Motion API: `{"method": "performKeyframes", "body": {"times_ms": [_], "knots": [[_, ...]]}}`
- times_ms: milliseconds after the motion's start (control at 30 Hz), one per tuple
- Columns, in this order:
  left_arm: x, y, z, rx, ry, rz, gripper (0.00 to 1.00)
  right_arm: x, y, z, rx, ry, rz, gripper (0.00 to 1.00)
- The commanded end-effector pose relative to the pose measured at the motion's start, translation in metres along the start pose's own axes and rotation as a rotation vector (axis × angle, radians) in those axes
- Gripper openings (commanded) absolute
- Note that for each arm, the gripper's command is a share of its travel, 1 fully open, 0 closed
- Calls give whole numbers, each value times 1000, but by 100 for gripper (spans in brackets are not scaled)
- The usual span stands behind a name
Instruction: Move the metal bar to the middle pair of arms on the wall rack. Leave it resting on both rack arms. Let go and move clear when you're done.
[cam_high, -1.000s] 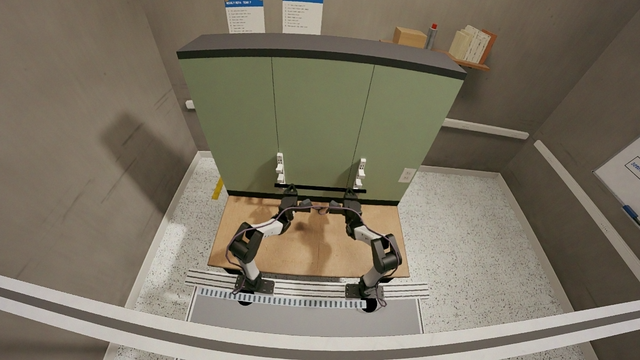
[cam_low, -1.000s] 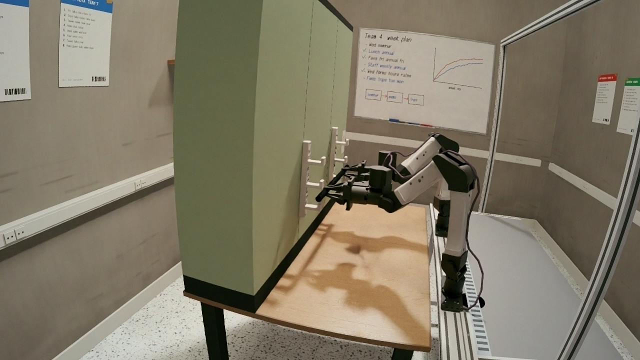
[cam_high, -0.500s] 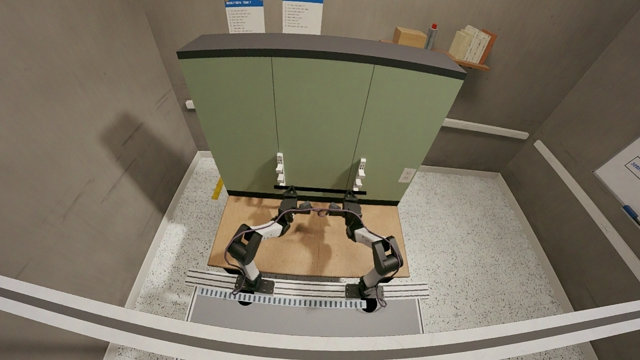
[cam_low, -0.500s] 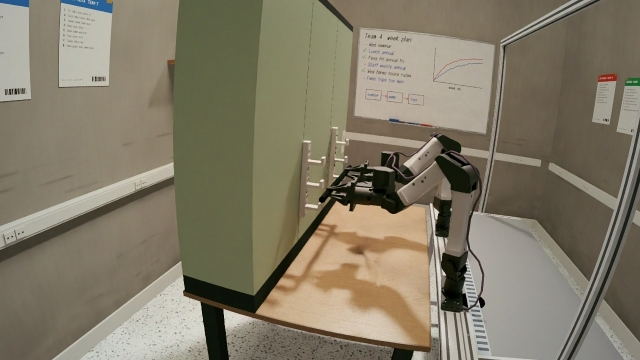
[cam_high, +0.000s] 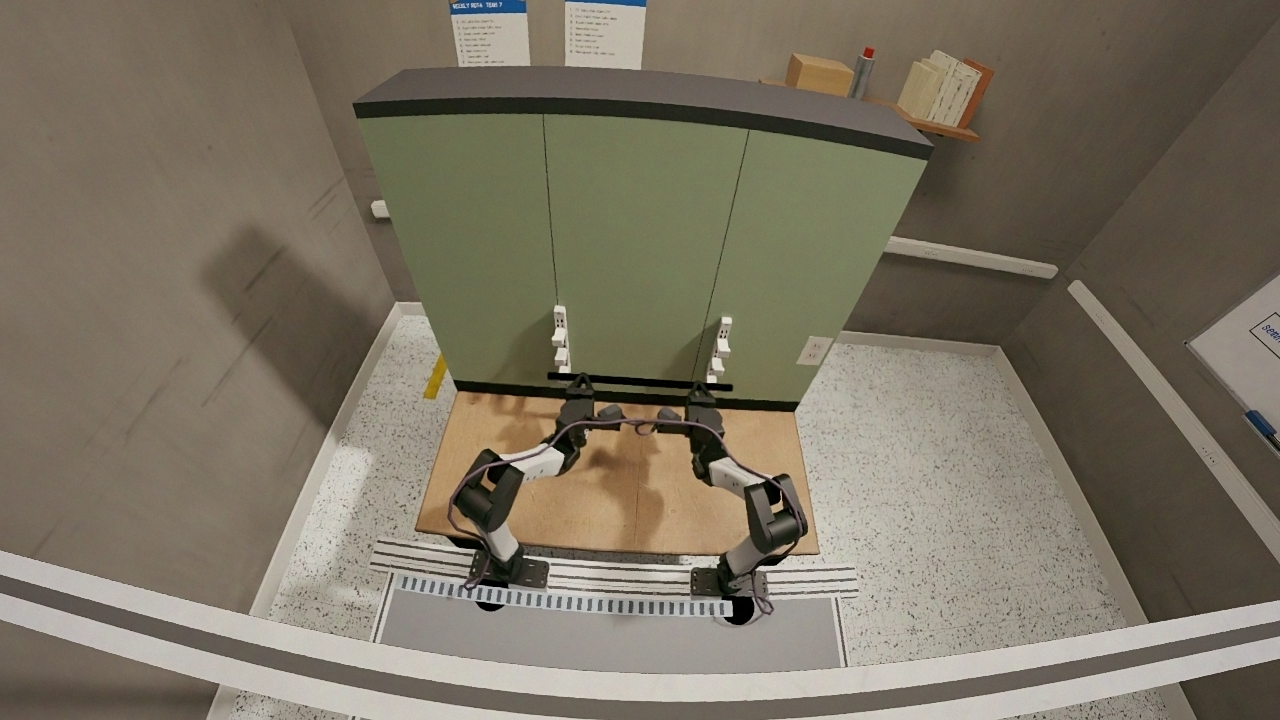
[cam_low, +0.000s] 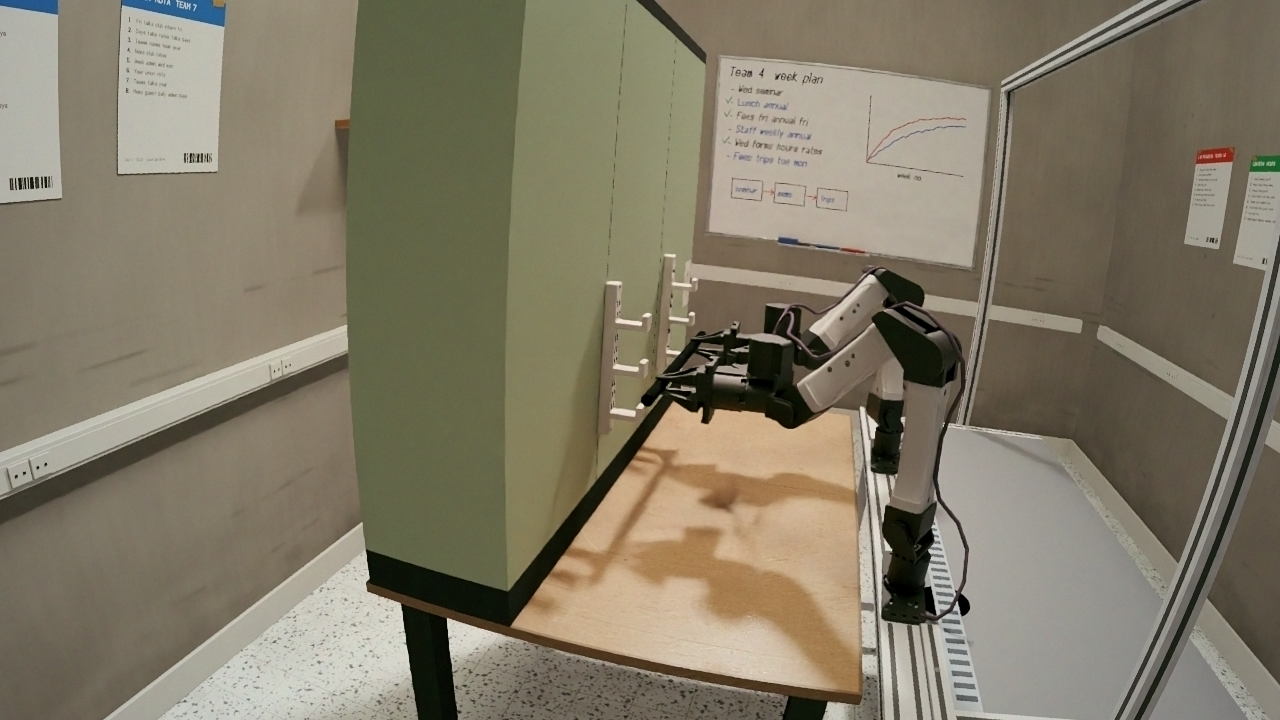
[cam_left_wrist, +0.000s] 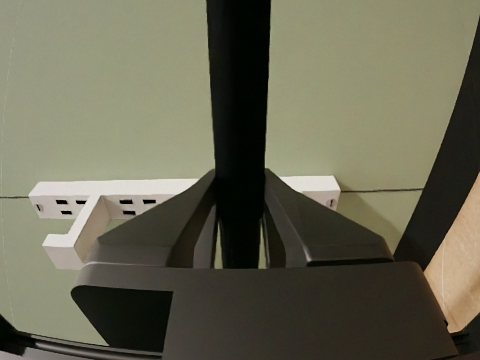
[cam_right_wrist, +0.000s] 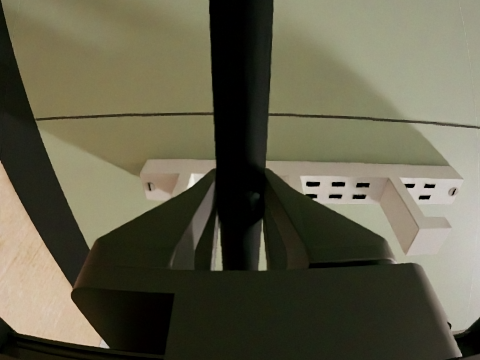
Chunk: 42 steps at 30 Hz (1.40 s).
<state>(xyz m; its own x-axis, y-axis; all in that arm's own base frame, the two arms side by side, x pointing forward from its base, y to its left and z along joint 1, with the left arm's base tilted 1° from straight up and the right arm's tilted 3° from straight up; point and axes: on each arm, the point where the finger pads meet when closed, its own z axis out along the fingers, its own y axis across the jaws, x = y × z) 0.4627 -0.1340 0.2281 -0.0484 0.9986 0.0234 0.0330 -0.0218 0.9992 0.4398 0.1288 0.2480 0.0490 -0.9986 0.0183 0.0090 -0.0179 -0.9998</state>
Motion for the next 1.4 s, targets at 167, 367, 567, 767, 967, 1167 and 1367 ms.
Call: {"method": "performKeyframes", "body": {"times_ms": [167,367,567,767,967,1167,1367], "knots": [[2,6,-6,-26,5,-5,0,-2,-7,-7,24,-1,3,0],[2,6,-8,-26,5,-5,0,-2,-7,-9,24,-1,3,0],[2,5,-12,-26,5,-5,0,-2,-6,-12,24,-1,3,0],[2,5,-14,-26,5,-5,0,-2,-6,-14,24,-1,3,0],[2,4,-23,-26,5,-5,0,-2,-6,-22,24,-1,3,0],[2,4,-33,-26,5,-5,0,-2,-5,-32,24,-1,3,0],[2,4,-39,-26,5,-5,0,-2,-5,-39,24,-1,3,0]]}}
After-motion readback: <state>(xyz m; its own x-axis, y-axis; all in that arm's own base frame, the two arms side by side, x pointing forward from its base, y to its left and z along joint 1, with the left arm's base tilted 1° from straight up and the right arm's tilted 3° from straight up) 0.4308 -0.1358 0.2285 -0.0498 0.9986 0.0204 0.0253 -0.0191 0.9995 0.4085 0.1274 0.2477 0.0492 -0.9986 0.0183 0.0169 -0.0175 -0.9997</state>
